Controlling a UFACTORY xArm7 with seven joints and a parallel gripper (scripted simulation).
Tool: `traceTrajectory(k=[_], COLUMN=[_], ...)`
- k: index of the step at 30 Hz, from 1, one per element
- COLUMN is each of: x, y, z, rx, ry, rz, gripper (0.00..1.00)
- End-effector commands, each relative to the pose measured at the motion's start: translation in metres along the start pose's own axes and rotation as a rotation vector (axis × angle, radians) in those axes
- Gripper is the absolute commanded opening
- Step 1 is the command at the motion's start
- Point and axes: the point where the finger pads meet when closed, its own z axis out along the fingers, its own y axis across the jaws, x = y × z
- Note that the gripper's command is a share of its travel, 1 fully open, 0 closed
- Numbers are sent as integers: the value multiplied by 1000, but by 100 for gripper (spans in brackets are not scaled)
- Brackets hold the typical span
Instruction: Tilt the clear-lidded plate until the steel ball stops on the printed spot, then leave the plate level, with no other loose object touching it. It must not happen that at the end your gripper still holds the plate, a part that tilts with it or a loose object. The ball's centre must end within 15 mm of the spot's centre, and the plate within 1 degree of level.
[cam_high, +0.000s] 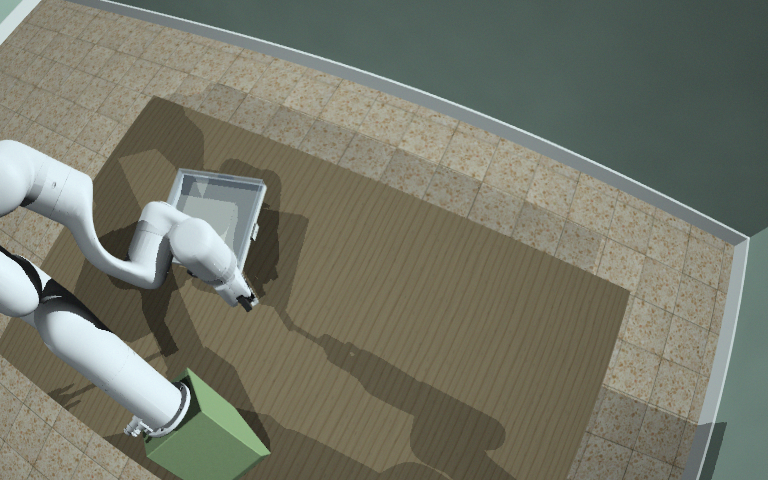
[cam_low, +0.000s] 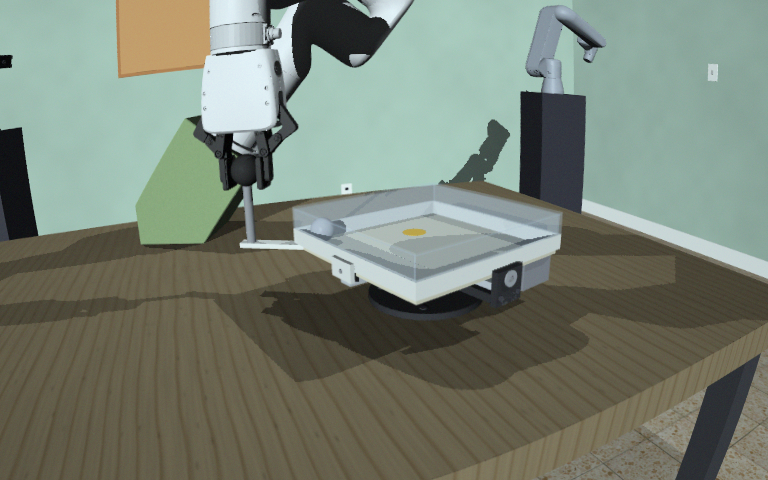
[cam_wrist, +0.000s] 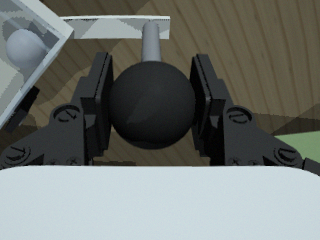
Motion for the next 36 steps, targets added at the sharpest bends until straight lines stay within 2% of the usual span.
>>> traceTrajectory(k=[1,36], x=[5,5], y=[-1,-1], z=[-3,-3], rx=[1,1], ry=[12,12], rz=[-1,-1], gripper=[0,0])
